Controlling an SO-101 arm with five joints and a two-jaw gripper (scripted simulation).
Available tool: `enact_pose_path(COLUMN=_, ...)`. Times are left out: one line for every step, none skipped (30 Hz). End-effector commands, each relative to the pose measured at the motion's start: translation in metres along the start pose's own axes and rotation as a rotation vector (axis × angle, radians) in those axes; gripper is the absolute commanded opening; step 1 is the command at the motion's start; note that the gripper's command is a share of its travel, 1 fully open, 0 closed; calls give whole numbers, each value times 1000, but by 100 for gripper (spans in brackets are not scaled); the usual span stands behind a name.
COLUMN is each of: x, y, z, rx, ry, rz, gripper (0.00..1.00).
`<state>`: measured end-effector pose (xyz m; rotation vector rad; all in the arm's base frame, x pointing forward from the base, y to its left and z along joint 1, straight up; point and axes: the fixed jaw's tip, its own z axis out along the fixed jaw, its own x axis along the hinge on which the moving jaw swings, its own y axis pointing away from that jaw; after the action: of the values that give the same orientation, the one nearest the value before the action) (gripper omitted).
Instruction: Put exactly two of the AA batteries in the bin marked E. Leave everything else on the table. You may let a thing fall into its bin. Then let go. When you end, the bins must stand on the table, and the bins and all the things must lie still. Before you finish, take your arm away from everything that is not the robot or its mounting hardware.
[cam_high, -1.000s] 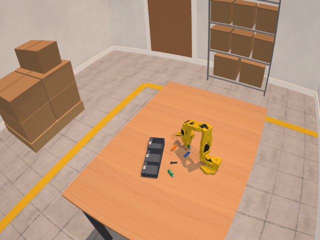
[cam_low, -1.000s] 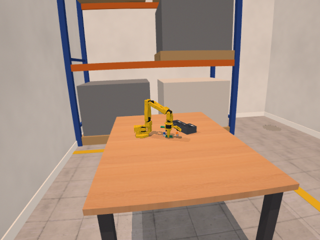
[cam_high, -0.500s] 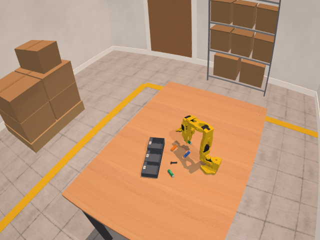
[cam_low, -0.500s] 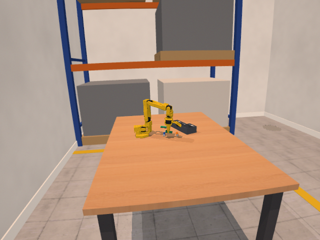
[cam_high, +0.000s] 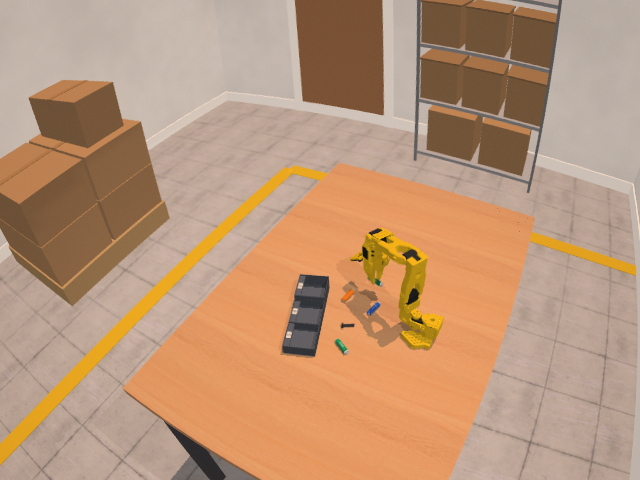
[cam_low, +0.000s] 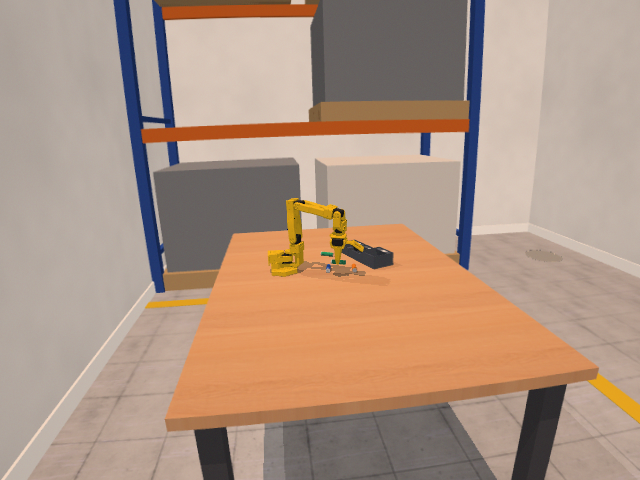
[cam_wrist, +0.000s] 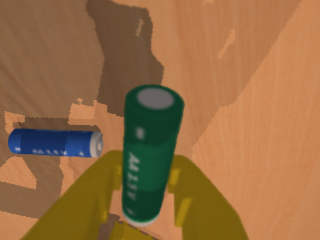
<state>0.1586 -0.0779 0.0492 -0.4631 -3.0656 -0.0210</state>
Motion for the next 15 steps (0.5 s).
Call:
enact_pose_path(x=-12, y=4, z=-13, rx=12, ry=-70, rz=-15, gripper=0)
enact_pose_path(x=-14, y=6, z=-14, rx=13, ry=-74, rz=-20, gripper=0)
enact_pose_path(x=-15, y=8, z=-15, rx=13, ry=-78, rz=-24, gripper=0)
enact_pose_path(x=-17, y=10, z=-16, rx=14, ry=-82, rz=-29, gripper=0)
enact_pose_path(x=-19, y=12, z=-17, rx=14, ry=-86, rz=-34, gripper=0)
enact_pose_path(x=-19, y=12, z=-17, rx=14, ry=-86, rz=-34, gripper=0)
enact_pose_path(x=-19, y=12, z=-17, rx=14, ry=-86, rz=-34, gripper=0)
enact_pose_path(x=-20, y=14, z=-18, rx=14, ry=-90, rz=-39, gripper=0)
enact_pose_path(x=-22, y=16, z=-19, rx=14, ry=-94, rz=-44, gripper=0)
enact_pose_path(x=-23, y=18, z=-20, rx=15, ry=-97, rz=-48, gripper=0)
enact_pose_path(x=-25, y=20, z=-21, rx=15, ry=-101, rz=-53, gripper=0)
enact_pose_path(x=-26, y=21, z=-22, rx=15, ry=-104, rz=-57, gripper=0)
enact_pose_path(x=-27, y=23, z=-23, rx=14, ry=-107, rz=-60, gripper=0)
enact_pose_path(x=-28, y=25, z=-24, rx=14, ry=-110, rz=-64, gripper=0)
enact_pose_path(x=-29, y=26, z=-24, rx=14, ry=-112, rz=-66, gripper=0)
